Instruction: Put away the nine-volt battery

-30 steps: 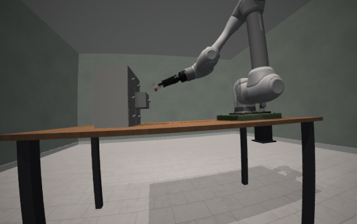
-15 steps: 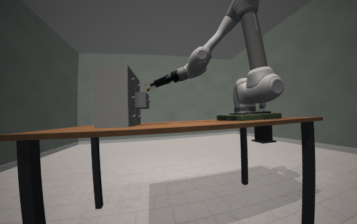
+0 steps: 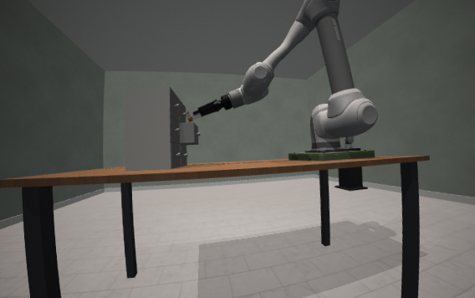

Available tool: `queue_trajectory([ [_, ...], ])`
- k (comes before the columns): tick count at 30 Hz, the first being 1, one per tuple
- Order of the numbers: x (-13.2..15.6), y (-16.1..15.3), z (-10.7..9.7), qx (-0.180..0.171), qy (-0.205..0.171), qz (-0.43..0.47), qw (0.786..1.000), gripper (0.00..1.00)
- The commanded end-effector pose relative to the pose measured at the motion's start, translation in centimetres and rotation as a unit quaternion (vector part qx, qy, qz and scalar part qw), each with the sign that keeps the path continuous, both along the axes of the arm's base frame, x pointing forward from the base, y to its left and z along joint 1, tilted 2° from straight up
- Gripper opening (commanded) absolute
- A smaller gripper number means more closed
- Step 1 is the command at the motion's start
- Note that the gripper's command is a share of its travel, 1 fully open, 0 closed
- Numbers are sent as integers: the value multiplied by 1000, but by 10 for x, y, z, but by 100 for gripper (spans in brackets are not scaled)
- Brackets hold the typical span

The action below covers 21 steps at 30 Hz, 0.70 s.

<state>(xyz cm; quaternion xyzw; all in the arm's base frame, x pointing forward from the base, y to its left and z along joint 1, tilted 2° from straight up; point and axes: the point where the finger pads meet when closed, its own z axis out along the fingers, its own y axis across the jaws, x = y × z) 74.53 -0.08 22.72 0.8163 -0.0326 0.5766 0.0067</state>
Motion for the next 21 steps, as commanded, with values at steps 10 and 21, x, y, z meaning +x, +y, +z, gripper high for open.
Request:
queue_trajectory([
  [10,7,0,0,0,0,0,1000,14],
  [21,7,0,0,0,0,0,1000,14],
])
